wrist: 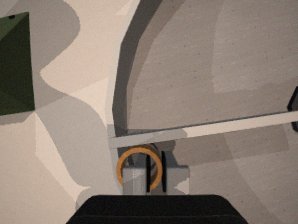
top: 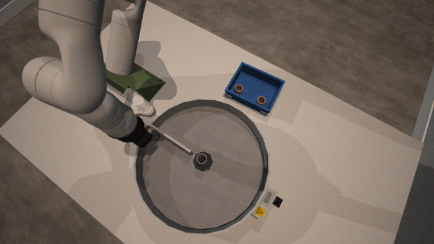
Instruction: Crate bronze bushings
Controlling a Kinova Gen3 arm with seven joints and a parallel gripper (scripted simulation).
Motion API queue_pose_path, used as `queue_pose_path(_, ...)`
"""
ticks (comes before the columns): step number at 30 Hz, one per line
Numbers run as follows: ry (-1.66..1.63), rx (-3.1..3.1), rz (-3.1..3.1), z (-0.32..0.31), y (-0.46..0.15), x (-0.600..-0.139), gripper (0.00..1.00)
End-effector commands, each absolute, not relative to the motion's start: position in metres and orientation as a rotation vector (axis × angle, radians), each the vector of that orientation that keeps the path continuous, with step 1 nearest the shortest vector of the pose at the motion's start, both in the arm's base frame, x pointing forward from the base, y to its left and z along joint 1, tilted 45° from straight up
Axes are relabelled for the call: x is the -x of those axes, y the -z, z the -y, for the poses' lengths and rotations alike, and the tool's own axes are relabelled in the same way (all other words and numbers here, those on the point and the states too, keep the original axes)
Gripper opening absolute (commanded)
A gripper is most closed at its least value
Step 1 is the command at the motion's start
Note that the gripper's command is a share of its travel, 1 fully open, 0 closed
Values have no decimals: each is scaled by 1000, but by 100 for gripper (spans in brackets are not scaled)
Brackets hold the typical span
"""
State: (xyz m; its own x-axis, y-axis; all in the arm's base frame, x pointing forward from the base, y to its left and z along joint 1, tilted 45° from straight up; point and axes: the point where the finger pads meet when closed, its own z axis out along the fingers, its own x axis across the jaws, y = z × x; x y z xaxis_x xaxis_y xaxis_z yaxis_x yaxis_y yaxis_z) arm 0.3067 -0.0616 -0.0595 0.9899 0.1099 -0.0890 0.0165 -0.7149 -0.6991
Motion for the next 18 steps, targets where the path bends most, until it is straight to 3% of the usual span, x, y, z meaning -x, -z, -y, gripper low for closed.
queue_pose_path(1,-151,2367,86,72,49,-310,0)
queue_pose_path(18,-151,2368,86,92,28,-314,0)
